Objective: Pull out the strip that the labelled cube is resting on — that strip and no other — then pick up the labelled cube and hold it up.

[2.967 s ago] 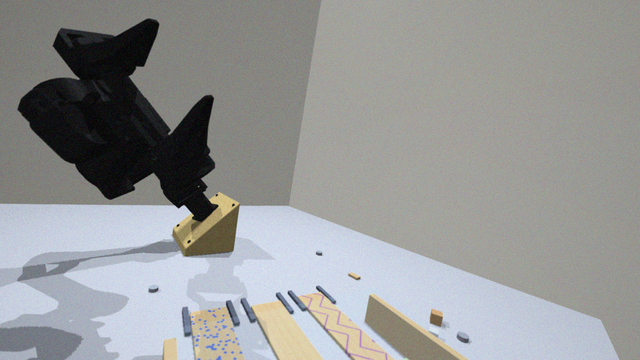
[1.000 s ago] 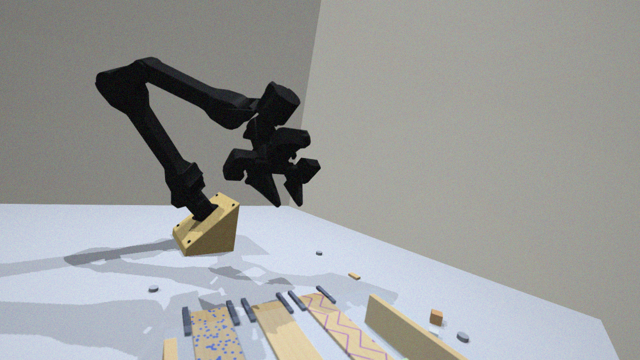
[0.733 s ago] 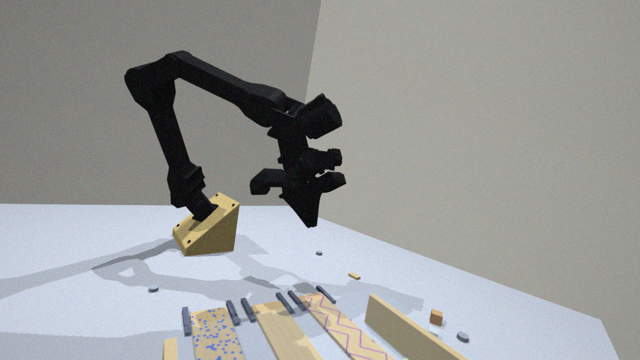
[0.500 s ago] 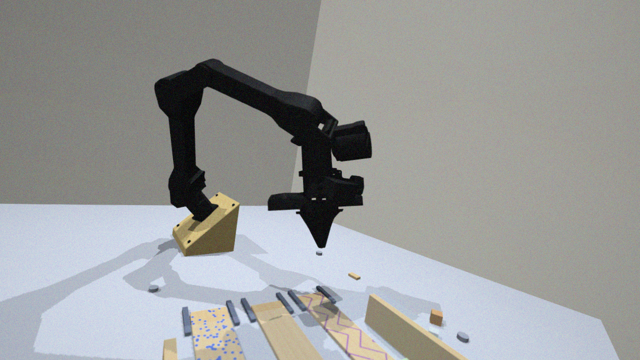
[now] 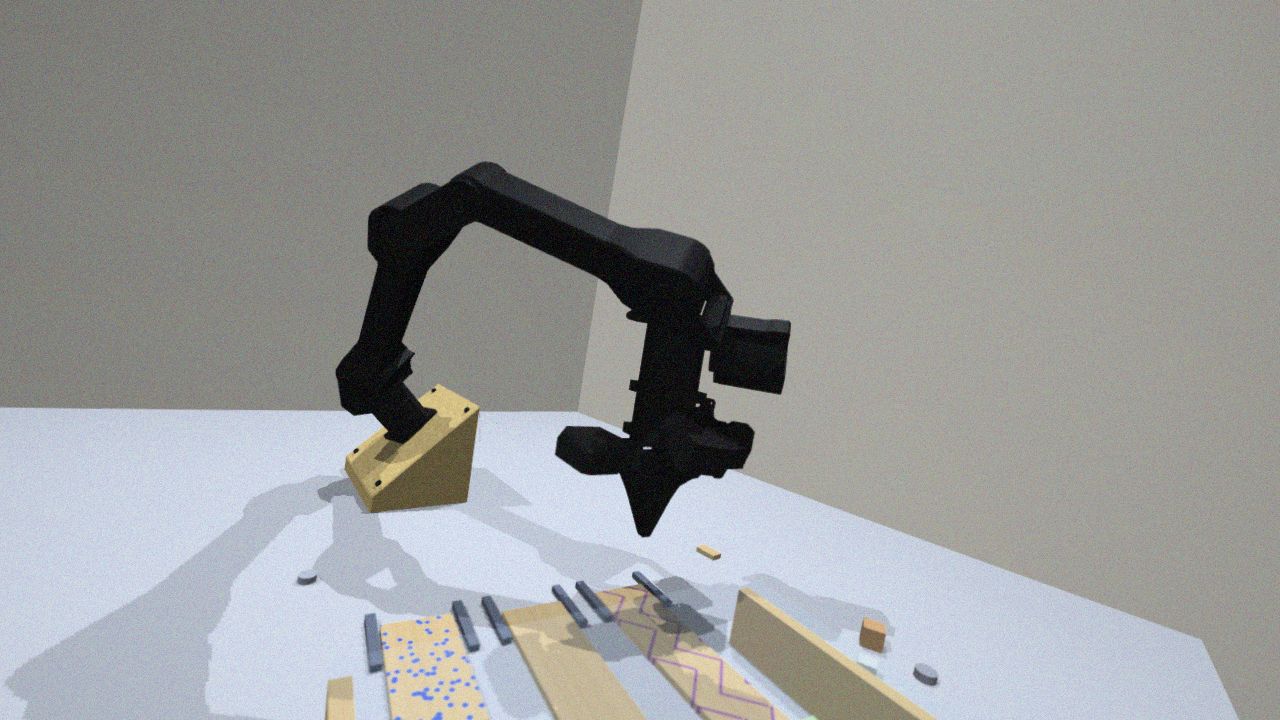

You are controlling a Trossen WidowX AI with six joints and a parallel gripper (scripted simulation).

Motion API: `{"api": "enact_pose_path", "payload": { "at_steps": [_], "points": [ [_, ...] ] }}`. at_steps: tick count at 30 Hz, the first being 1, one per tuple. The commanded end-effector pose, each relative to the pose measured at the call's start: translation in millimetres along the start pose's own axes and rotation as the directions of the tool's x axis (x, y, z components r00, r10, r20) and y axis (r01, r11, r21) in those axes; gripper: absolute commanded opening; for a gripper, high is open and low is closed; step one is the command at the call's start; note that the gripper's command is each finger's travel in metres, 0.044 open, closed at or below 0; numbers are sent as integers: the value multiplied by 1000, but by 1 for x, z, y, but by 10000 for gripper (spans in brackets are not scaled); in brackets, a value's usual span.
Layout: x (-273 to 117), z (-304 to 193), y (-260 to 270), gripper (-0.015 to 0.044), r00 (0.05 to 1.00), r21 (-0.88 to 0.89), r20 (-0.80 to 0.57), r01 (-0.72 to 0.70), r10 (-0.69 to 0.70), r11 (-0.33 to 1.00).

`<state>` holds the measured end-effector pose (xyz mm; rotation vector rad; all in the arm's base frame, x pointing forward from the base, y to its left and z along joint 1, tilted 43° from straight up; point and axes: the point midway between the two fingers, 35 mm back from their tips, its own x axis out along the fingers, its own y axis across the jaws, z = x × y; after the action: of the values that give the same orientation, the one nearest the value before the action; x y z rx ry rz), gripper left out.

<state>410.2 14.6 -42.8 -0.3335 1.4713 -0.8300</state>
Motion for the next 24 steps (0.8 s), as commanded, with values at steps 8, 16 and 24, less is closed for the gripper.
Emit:
{"api": "enact_pose_path", "payload": {
  "at_steps": [8, 16, 24],
  "points": [
    [17, 3, 0, 0, 1000, 8, -3, -3, 3, 1000],
    [31, 3, 0, 0, 1000, 8, -3, -3, 3, 1000],
    [44, 3, -1, 0, 1000, 8, -3, -2, 2, 1000]
  ]
}}
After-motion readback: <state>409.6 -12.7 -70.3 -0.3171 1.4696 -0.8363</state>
